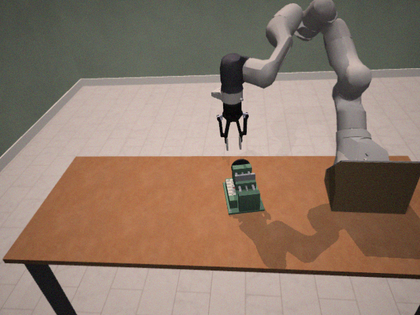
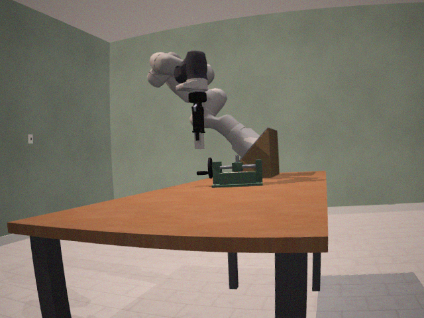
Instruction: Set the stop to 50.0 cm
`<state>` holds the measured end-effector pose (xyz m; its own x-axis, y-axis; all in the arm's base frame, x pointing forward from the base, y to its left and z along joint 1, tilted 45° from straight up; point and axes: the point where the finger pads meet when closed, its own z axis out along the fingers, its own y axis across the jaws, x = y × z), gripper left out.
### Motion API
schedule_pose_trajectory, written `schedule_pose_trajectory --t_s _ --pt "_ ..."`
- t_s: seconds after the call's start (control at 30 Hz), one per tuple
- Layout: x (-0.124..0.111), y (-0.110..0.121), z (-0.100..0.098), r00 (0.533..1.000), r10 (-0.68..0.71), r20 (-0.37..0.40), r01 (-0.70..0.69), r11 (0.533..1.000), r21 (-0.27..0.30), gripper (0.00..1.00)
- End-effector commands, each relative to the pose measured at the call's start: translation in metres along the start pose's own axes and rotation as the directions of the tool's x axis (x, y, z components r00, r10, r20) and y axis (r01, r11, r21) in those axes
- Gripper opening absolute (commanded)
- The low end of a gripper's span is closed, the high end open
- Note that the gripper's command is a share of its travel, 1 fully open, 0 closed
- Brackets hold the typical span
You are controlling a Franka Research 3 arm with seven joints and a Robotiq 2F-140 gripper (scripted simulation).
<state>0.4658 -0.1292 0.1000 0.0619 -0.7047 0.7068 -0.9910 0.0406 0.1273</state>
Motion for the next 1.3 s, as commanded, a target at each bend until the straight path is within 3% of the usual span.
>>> schedule_pose_trajectory --t_s 0.0,0.23,0.73,1.03,1.27 --pt "-0.002 0.000 0.000 0.999 -0.036 0.007 0.036 0.999 0.003 0.33" --pt "-0.002 0.000 0.043 0.999 -0.036 0.007 0.036 0.999 0.003 0.33" --pt "-0.002 0.000 0.046 0.999 -0.036 0.007 0.036 0.999 0.003 0.33" --pt "-0.002 0.000 0.063 0.999 -0.036 0.007 0.036 0.999 0.003 0.33" --pt "-0.002 0.000 0.088 0.999 -0.036 0.007 0.036 0.999 0.003 0.33"
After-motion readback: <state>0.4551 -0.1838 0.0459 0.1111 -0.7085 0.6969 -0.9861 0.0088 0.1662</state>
